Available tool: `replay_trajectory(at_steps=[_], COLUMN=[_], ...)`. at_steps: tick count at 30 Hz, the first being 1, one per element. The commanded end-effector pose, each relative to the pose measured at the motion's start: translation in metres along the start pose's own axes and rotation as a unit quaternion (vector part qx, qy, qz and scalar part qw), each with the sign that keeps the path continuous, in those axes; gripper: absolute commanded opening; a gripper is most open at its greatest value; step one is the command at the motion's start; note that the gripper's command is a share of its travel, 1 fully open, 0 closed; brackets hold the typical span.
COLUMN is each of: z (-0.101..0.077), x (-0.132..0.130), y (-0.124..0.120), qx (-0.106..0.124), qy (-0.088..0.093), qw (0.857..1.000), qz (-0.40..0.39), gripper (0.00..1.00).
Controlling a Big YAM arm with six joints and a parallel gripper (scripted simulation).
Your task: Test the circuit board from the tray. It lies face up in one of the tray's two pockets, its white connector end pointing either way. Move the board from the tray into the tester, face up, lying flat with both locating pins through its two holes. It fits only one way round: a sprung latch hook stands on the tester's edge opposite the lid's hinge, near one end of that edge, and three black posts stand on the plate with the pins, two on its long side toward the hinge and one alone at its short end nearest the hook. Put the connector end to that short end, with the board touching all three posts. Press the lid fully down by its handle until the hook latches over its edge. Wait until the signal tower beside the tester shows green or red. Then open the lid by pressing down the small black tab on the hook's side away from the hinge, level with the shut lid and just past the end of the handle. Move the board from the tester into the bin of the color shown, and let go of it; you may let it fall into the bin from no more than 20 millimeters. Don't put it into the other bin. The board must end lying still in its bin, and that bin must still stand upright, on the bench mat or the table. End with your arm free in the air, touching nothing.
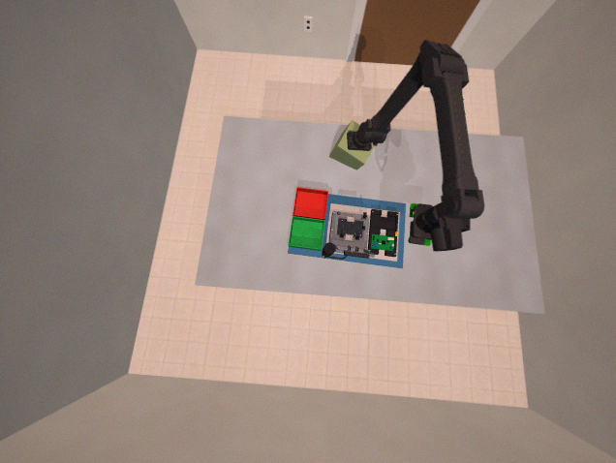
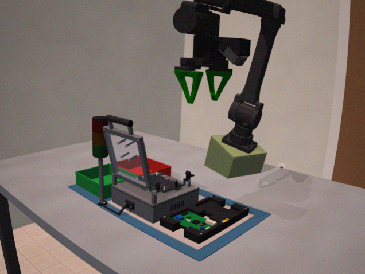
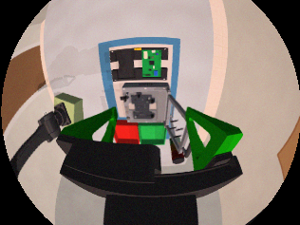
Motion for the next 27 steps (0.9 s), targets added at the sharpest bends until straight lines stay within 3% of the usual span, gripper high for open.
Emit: replay_trajectory(at_steps=[1, 27], z=[-0.0335, -0.0348], x=[-0.0057, -0.0038], y=[0.0098, 0.0067], qx=[-0.013, -0.013], qy=[-0.032, -0.033], qw=[0.999, 0.999], qz=[-0.013, -0.011], gripper=[0.92, 0.92])
Point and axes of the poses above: the point where the finger pads meet when closed, its own z axis out along the fingers, its own x axis across the jaws, y = z × x, the point moved 4 cm from there along -z, back along the fingers, and after that the axes turned 11 degrees about z, right-handed, at the moved point
